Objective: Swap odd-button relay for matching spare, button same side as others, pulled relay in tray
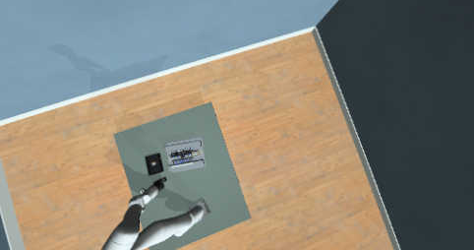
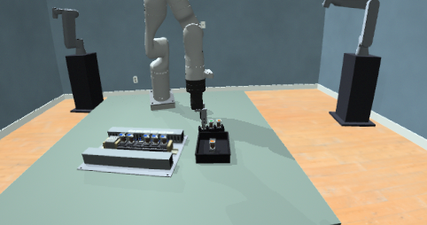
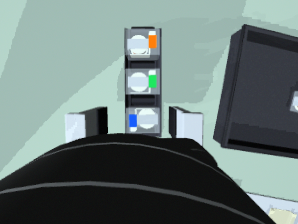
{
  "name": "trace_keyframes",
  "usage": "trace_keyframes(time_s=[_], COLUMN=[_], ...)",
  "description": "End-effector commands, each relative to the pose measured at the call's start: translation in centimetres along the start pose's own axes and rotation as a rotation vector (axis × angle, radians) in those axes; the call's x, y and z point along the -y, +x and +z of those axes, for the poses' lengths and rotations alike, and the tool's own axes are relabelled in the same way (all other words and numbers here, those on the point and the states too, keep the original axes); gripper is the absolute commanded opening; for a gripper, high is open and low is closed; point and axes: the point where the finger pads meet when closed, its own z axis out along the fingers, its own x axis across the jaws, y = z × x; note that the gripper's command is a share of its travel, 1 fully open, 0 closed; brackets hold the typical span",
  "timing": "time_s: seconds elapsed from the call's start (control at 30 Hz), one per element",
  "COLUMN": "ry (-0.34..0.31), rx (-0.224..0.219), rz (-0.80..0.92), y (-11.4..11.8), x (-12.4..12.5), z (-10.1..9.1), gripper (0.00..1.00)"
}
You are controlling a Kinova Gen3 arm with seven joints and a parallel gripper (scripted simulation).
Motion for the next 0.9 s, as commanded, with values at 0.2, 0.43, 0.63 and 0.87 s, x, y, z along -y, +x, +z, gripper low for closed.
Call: trace_keyframes(time_s=[0.2, 0.43, 0.63, 0.87], ry=[0.001, 0.001, 0.001, 0.001], rx=[-0.002, -0.003, -0.001, -0.002], rz=[0.001, 0.001, 0.0, 0.001], y=[0.17, 0.29, 0.25, 0.34], x=[0.0, -0.02, -0.01, -0.03], z=[-0.29, -0.51, -0.54, -0.66], gripper=[1.0, 1.0, 1.0, 1.0])
